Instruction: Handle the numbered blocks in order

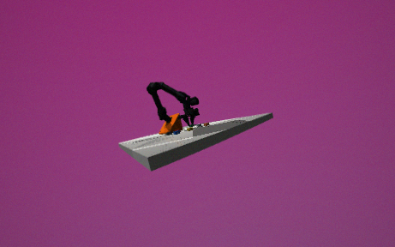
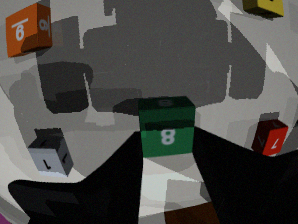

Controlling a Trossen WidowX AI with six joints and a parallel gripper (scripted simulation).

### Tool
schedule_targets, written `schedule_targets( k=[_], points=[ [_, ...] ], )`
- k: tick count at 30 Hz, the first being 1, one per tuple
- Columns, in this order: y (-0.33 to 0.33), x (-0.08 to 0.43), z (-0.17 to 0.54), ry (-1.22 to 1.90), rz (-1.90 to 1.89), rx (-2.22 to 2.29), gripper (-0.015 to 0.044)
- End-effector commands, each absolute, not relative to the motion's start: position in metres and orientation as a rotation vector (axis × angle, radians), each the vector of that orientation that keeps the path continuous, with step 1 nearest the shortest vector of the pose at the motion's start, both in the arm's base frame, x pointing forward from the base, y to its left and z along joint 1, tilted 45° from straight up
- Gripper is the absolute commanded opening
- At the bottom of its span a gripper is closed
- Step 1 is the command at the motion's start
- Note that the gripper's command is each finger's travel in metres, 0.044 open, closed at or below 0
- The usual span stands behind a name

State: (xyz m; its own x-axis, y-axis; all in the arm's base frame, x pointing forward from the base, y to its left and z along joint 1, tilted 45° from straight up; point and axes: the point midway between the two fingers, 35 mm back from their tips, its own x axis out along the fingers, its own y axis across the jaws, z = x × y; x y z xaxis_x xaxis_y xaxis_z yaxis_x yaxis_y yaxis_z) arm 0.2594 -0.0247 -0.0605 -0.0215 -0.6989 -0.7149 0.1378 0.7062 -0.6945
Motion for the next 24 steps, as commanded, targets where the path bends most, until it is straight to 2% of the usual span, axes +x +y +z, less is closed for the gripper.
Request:
schedule_targets(
  k=[1,24],
  points=[
    [-0.024,0.259,-0.060,1.451,-0.713,-0.488,0.0120],
    [-0.035,0.259,-0.071,1.451,-0.713,-0.488,0.0120]
  ],
)
